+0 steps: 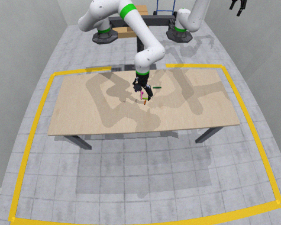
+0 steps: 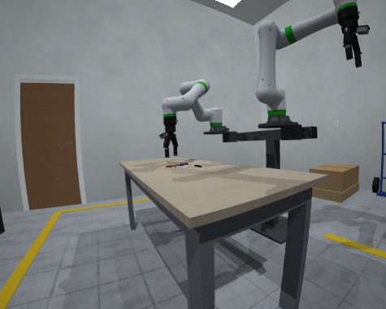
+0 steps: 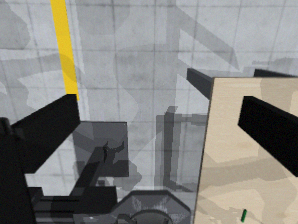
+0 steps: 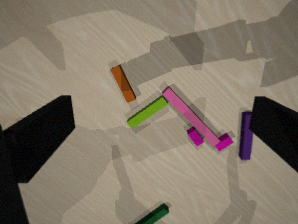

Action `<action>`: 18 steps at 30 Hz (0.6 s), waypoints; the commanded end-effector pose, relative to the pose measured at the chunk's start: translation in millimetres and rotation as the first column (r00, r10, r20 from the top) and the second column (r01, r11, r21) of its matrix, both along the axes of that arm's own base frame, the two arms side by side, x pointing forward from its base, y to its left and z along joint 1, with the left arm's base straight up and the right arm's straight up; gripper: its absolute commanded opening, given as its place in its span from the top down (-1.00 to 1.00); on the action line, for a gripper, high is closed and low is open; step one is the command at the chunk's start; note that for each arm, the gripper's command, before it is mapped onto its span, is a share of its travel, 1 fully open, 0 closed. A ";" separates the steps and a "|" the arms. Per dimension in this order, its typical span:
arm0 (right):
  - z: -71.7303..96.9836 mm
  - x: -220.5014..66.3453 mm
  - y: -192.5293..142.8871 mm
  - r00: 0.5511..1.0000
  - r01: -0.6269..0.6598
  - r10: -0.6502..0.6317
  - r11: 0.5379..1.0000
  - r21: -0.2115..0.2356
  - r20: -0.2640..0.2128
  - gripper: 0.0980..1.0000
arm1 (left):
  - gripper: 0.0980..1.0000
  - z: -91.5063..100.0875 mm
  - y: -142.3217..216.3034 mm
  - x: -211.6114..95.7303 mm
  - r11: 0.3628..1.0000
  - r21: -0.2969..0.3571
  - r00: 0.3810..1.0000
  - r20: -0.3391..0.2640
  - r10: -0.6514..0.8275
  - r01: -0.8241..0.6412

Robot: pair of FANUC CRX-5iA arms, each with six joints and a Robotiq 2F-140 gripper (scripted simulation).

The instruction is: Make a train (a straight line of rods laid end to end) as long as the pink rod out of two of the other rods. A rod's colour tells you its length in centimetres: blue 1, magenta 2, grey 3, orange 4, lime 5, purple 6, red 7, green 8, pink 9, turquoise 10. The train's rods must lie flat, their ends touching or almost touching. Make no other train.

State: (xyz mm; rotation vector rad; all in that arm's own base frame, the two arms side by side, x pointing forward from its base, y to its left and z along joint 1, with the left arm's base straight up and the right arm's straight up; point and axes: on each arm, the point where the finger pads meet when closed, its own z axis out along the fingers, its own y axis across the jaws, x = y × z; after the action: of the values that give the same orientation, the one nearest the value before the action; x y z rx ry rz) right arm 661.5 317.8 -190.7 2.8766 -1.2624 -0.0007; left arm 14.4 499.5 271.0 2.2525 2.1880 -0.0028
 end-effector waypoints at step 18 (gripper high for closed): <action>1.6 -13.0 1.9 0.845 -0.535 0.535 0.845 0.000 0.003 -1.00 | -1.00 1.0 0.3 0.2 1.000 0.002 1.000 0.000 0.000 0.000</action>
State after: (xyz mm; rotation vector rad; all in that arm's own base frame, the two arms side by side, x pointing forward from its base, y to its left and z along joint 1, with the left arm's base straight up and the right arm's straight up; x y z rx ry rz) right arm 650.5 318.9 -190.7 3.0733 -0.6108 0.0075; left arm 14.4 499.5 271.0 2.2525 2.1880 -0.0028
